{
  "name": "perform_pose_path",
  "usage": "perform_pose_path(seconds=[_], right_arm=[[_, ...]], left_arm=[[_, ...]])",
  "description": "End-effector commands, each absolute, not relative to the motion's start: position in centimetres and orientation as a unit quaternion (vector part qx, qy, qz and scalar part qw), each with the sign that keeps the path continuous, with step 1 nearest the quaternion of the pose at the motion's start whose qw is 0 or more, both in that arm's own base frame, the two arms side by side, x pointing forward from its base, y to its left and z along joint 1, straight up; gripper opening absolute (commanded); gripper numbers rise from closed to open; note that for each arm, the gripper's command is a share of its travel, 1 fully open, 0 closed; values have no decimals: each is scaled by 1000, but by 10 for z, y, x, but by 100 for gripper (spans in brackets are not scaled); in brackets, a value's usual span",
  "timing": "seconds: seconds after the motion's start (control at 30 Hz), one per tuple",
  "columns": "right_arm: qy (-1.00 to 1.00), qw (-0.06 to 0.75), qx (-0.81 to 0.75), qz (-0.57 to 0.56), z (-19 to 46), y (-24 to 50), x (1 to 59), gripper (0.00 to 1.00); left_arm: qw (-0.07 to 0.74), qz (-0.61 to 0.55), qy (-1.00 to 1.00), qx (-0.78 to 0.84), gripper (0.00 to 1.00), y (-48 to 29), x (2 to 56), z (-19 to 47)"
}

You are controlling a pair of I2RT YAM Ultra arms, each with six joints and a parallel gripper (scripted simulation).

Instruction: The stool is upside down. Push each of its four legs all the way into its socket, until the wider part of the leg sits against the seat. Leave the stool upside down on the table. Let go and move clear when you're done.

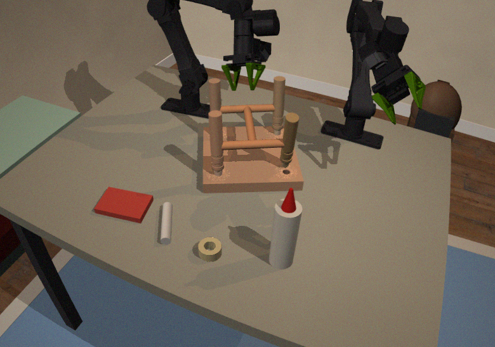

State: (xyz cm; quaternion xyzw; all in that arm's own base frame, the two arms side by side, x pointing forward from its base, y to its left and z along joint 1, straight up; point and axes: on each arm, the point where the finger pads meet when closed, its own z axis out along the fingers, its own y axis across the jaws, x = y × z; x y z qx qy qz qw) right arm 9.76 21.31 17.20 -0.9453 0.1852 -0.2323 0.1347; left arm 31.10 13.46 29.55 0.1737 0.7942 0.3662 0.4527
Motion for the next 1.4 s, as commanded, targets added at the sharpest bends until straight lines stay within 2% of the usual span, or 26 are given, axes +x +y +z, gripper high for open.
perform_pose_path(seconds=[0.0,0.17,0.23,0.3,0.37,0.4,0.43,0.63,0.8,0.87,1.37], right_arm=[[242,225,-931,-157,201,233,87,69],[279,277,-916,-82,215,239,72,69],[289,324,-900,-43,254,248,62,69],[299,340,-892,-5,262,247,51,69],[337,284,-896,52,203,262,49,69],[335,339,-876,73,237,266,48,69],[341,349,-868,91,243,270,47,69],[394,336,-830,205,231,295,50,69],[400,358,-810,235,242,293,52,69],[420,330,-806,253,225,302,57,69],[446,328,-743,376,234,315,66,69]], left_arm=[[479,315,793,205,69,111,325,298],[493,262,795,237,69,89,334,289],[504,222,792,262,69,71,341,285],[512,181,791,283,69,53,345,281],[516,145,789,301,69,38,349,276],[517,126,788,310,69,30,350,273],[519,107,786,319,69,22,351,271],[523,6,773,359,69,-19,353,262],[520,-22,770,369,69,-30,353,259],[516,-44,769,375,69,-38,351,255],[509,-173,738,408,69,-84,339,254]])
